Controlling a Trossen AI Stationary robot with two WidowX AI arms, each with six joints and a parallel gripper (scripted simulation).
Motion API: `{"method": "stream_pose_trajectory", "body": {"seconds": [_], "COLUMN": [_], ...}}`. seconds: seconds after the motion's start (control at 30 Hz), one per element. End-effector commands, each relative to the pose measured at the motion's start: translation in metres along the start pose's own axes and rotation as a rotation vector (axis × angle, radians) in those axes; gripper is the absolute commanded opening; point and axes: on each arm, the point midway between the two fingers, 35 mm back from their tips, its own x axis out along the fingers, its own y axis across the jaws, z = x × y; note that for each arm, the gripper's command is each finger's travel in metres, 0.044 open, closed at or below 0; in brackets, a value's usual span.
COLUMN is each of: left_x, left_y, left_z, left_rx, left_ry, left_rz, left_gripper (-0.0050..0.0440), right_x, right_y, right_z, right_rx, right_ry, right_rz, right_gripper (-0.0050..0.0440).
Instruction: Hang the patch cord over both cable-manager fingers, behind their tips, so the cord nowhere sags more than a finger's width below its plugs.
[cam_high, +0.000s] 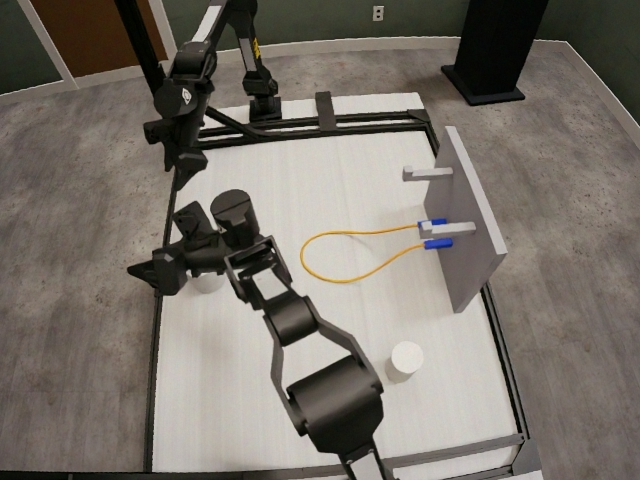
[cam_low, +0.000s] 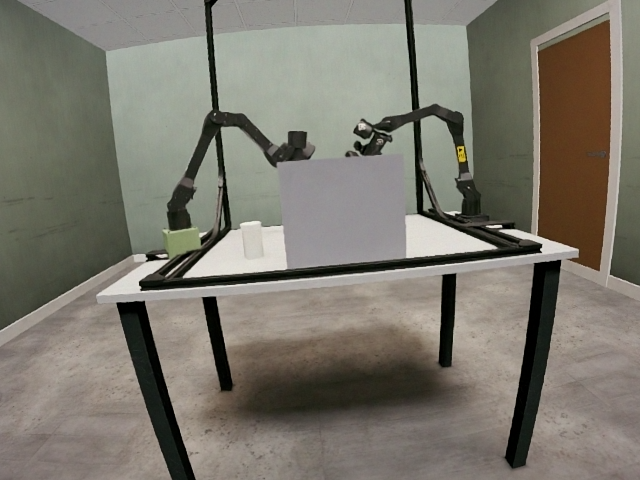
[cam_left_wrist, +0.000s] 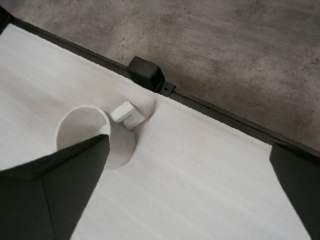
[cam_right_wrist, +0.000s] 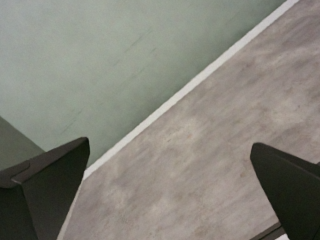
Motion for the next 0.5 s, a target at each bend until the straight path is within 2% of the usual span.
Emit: {"method": "stream_pose_trajectory", "body": {"seconds": [0.0,0.13,0.2,0.23,0.47], "left_x": [-0.035,-0.052,-0.052,-0.062,-0.095], "left_y": [0.016,0.026,0.026,0.030,0.041], "left_z": [0.001,-0.004,-0.004,-0.008,-0.020], "left_rx": [-0.064,-0.130,-0.130,-0.168,-0.285], "left_ry": [-0.068,-0.110,-0.110,-0.136,-0.230], "left_rz": [0.141,0.233,0.233,0.284,0.441], "left_gripper": [0.0440,0.0440,0.0440,0.0440,0.0440], "right_x": [0.000,-0.006,-0.006,-0.012,-0.035], "right_y": [-0.033,-0.061,-0.061,-0.076,-0.118], "right_z": [-0.007,-0.012,-0.012,-0.016,-0.030], "right_rx": [-0.010,-0.029,-0.029,-0.040,-0.076], "right_ry": [-0.084,-0.155,-0.155,-0.191,-0.290], "right_rz": [-0.143,-0.279,-0.279,-0.358,-0.611], "right_gripper": [0.0440,0.0440,0.0440,0.0440,0.0440]}}
